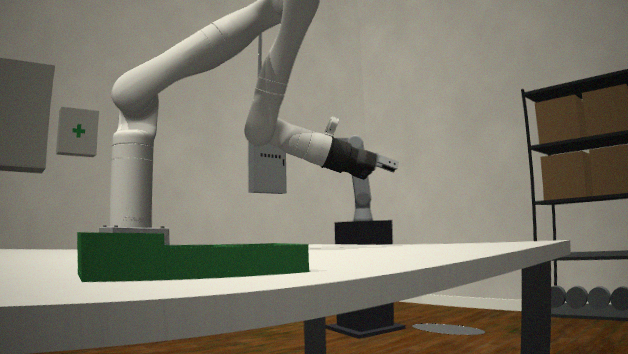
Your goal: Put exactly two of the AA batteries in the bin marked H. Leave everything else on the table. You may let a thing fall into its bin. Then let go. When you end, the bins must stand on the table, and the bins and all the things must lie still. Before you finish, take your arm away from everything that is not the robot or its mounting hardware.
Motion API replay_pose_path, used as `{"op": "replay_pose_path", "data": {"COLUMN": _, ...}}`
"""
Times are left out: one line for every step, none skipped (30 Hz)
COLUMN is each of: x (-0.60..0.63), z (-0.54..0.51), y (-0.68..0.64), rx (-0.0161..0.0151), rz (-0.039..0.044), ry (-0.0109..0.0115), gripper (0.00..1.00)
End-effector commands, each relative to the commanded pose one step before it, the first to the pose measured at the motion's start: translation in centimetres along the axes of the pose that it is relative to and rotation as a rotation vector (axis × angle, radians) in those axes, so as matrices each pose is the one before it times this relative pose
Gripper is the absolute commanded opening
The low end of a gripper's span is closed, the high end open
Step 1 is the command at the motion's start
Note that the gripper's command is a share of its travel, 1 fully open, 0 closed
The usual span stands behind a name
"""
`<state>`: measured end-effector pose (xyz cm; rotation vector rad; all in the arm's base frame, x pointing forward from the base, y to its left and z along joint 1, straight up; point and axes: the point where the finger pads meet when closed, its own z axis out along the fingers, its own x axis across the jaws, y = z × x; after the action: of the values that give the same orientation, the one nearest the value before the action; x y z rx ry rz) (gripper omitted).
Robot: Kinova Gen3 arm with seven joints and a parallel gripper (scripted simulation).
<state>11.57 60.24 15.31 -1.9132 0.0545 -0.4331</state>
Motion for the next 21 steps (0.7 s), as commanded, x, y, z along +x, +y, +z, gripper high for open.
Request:
{"op": "replay_pose_path", "data": {"x": 1.988, "z": 0.323, "y": 0.236, "rx": -0.00056, "rz": 0.00294, "ry": 0.01797, "gripper": 0.31}}
{"op": "replay_pose_path", "data": {"x": 0.001, "z": 0.001, "y": 0.0, "rx": 0.0, "rz": 0.0, "ry": -0.00001, "gripper": 0.31}}
{"op": "replay_pose_path", "data": {"x": 0.799, "z": 0.086, "y": 0.234, "rx": -0.0199, "rz": 0.01557, "ry": 0.04313, "gripper": 0.31}}
{"op": "replay_pose_path", "data": {"x": 0.796, "z": 0.122, "y": 0.219, "rx": -0.0199, "rz": 0.01557, "ry": 0.04314, "gripper": 0.31}}
{"op": "replay_pose_path", "data": {"x": 0.792, "z": 0.164, "y": 0.2, "rx": -0.01009, "rz": 0.00786, "ry": 0.02185, "gripper": 0.31}}
{"op": "replay_pose_path", "data": {"x": 0.788, "z": 0.184, "y": 0.191, "rx": -0.00001, "rz": -0.00004, "ry": 0.00002, "gripper": 0.31}}
{"op": "replay_pose_path", "data": {"x": 0.788, "z": 0.182, "y": 0.192, "rx": -0.00001, "rz": -0.00004, "ry": 0.00002, "gripper": 0.31}}
{"op": "replay_pose_path", "data": {"x": 0.789, "z": 0.181, "y": 0.193, "rx": 0.0, "rz": -0.00004, "ry": 0.00002, "gripper": 0.31}}
{"op": "replay_pose_path", "data": {"x": 0.097, "z": 0.023, "y": 0.023, "rx": 0.0, "rz": 0.0, "ry": 0.0, "gripper": 0.31}}
{"op": "replay_pose_path", "data": {"x": 0.001, "z": 0.001, "y": 0.0, "rx": 0.0, "rz": 0.0, "ry": -0.00001, "gripper": 0.31}}
{"op": "replay_pose_path", "data": {"x": 0.804, "z": 0.096, "y": 0.21, "rx": -0.01869, "rz": 0.01748, "ry": 0.04294, "gripper": 0.31}}
{"op": "replay_pose_path", "data": {"x": 0.801, "z": 0.132, "y": 0.194, "rx": -0.0187, "rz": 0.01748, "ry": 0.04295, "gripper": 0.31}}
{"op": "replay_pose_path", "data": {"x": 0.796, "z": 0.173, "y": 0.174, "rx": -0.00994, "rz": 0.00926, "ry": 0.02282, "gripper": 0.31}}
{"op": "replay_pose_path", "data": {"x": 0.0, "z": 0.0, "y": 0.0, "rx": 0.0, "rz": 0.0, "ry": 0.0, "gripper": 0.31}}
{"op": "replay_pose_path", "data": {"x": 0.0, "z": 0.0, "y": 0.0, "rx": 0.0, "rz": 0.0, "ry": 0.0, "gripper": 0.31}}
{"op": "replay_pose_path", "data": {"x": 0.791, "z": 0.195, "y": 0.161, "rx": -0.00002, "rz": -0.00005, "ry": 0.00003, "gripper": 0.31}}
{"op": "replay_pose_path", "data": {"x": 0.793, "z": 0.191, "y": 0.166, "rx": 0.0, "rz": -0.00003, "ry": 0.00002, "gripper": 0.31}}
{"op": "replay_pose_path", "data": {"x": 0.793, "z": 0.191, "y": 0.166, "rx": 0.0, "rz": -0.00003, "ry": 0.00002, "gripper": 0.31}}
{"op": "replay_pose_path", "data": {"x": 0.066, "z": 0.017, "y": 0.014, "rx": 0.0, "rz": 0.0, "ry": -0.00001, "gripper": 0.31}}
{"op": "replay_pose_path", "data": {"x": 0.001, "z": 0.001, "y": 0.0, "rx": 0.0, "rz": 0.0, "ry": -0.00001, "gripper": 0.31}}
{"op": "replay_pose_path", "data": {"x": 0.808, "z": 0.106, "y": 0.187, "rx": -0.01754, "rz": 0.01933, "ry": 0.04263, "gripper": 0.31}}
